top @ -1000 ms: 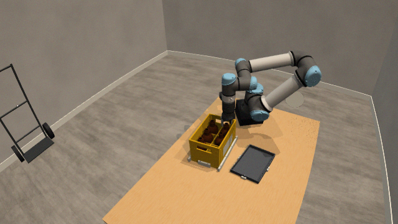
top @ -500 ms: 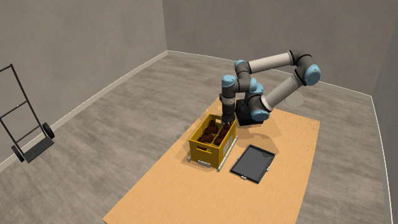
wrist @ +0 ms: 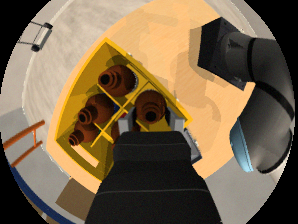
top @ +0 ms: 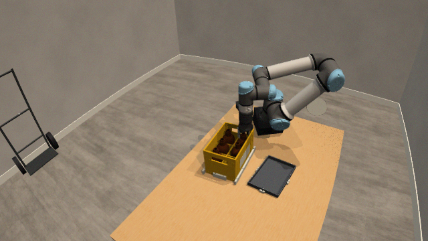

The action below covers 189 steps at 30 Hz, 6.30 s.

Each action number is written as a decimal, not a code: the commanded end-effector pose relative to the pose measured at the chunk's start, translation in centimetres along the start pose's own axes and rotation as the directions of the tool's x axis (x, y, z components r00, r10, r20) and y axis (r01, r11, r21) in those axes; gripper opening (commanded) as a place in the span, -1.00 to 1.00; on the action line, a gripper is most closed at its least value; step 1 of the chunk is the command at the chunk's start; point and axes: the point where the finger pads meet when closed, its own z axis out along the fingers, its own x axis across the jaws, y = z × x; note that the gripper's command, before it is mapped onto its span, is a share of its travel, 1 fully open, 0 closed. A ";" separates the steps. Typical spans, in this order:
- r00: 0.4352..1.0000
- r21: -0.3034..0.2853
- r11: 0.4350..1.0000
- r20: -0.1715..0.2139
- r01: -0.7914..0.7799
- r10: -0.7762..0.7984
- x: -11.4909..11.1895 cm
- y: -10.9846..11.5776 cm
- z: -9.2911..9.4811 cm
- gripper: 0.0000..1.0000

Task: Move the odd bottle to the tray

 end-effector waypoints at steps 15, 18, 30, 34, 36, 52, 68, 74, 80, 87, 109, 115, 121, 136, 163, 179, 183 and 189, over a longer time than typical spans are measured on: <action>1.000 0.000 1.000 0.001 0.000 0.000 0.0 0.0 0.0 1.00; 1.000 0.000 1.000 0.001 0.000 0.000 0.0 0.0 0.0 1.00; 1.000 0.000 1.000 0.001 0.000 0.000 0.0 0.0 0.0 1.00; 1.000 0.000 1.000 0.001 0.000 0.000 0.0 0.0 0.0 -1.00; 1.000 0.000 1.000 0.001 0.000 0.000 0.0 0.0 0.0 -1.00; 1.000 0.000 1.000 0.001 0.000 0.000 0.0 0.0 0.0 -1.00; 1.000 0.000 1.000 0.001 0.000 0.000 0.0 0.0 0.0 -1.00; 1.000 0.000 1.000 0.001 0.000 0.000 0.0 0.0 0.0 -1.00; 1.000 0.000 1.000 0.001 0.000 0.000 0.0 0.0 0.0 -1.00; 1.000 0.000 1.000 0.001 0.000 0.000 0.0 0.0 0.0 -1.00; 1.000 0.000 1.000 0.001 0.000 0.000 0.0 0.0 0.0 1.00; 1.000 0.000 1.000 0.001 0.000 0.000 0.0 0.0 0.0 1.00; 1.000 0.000 1.000 0.001 0.000 0.000 0.0 0.0 0.0 1.00; 1.000 0.000 1.000 0.001 0.000 0.000 0.0 0.0 -0.1 1.00; 1.000 0.000 1.000 0.001 0.000 0.000 0.0 0.0 -6.1 1.00; 1.000 0.000 1.000 0.001 0.000 0.000 0.0 0.0 -8.3 1.00; 1.000 0.000 1.000 0.001 0.000 0.000 0.0 0.0 -8.3 1.00; 1.000 0.000 1.000 0.001 0.000 0.000 0.0 0.0 -8.3 -1.00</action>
